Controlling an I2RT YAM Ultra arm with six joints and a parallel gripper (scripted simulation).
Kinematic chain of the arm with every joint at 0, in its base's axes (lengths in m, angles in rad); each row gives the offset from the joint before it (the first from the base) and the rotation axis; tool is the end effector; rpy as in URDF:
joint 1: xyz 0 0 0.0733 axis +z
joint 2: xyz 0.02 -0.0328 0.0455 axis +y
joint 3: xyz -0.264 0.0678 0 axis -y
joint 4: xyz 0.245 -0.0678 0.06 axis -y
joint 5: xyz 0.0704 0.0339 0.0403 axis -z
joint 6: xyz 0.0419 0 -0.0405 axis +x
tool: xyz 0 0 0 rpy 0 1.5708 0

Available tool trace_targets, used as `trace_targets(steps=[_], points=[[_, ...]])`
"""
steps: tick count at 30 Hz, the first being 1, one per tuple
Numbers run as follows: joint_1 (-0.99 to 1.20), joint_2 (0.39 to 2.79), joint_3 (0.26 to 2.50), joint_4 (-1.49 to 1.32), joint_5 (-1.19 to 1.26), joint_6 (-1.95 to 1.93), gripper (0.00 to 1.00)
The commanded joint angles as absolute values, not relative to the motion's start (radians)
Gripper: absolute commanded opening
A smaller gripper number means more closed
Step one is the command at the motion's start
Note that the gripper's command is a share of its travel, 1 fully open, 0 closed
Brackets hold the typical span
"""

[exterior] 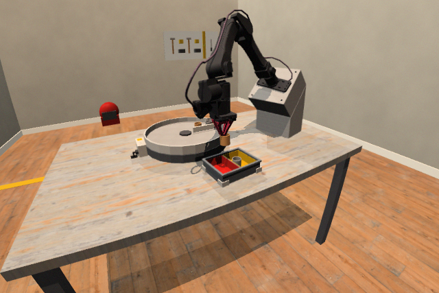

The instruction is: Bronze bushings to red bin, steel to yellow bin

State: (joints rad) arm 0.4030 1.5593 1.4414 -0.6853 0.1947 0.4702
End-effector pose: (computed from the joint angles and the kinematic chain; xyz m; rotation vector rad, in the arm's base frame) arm 0.3198 0.1287 0.3332 0.1724 2.3568 0.1942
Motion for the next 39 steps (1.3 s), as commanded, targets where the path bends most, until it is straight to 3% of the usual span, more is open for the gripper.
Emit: trace_targets(steps=[1,39], points=[[0.419,1.549,1.47,-0.689,0.207,0.475,0.0],[0.435,1.553,1.486,-0.688,0.219,0.488,0.0]])
